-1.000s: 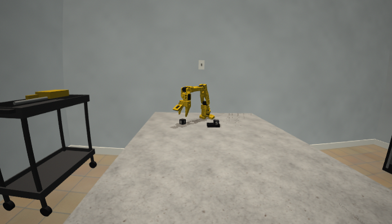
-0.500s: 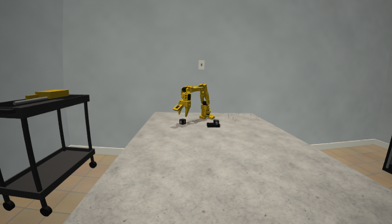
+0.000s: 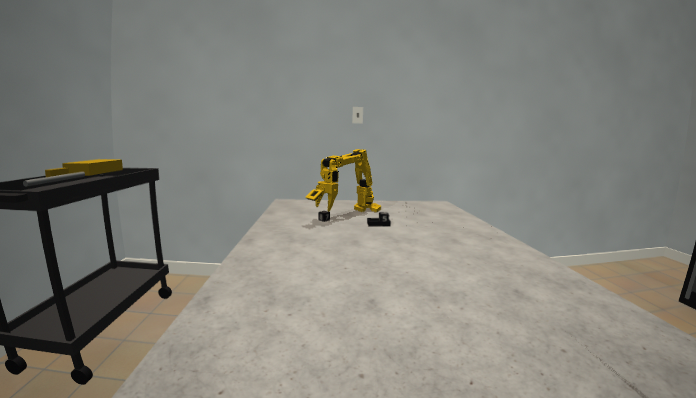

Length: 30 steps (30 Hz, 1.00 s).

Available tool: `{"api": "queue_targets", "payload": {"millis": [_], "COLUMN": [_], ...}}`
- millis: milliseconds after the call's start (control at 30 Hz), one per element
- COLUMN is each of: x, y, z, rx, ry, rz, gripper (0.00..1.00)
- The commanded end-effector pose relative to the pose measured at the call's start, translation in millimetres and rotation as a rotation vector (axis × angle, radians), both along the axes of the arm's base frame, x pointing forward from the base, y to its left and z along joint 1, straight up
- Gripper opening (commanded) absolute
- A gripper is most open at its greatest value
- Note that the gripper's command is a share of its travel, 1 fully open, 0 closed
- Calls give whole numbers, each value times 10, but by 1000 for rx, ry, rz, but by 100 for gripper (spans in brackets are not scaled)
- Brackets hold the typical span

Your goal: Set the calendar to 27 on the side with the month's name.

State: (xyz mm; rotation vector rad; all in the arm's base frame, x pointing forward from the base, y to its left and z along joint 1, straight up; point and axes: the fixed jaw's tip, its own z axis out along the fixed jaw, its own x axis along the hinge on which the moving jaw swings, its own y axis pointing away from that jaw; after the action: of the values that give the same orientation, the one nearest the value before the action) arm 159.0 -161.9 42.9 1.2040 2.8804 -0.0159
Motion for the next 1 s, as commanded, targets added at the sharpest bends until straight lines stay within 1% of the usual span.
{"api": "queue_targets", "payload": {"millis": [0, 200, 267, 500, 967], "x": [43, 43, 43, 41, 39], "y": [-16, -17, -17, -14, -14], "z": [-7, -98, -98, -165, -182], "rx": [-25, -25, -25, -25, -25], "ry": [-25, -25, -25, -25, -25], "rz": [1, 1, 1, 1, 1], "gripper": [35, 35, 35, 35, 35]}}
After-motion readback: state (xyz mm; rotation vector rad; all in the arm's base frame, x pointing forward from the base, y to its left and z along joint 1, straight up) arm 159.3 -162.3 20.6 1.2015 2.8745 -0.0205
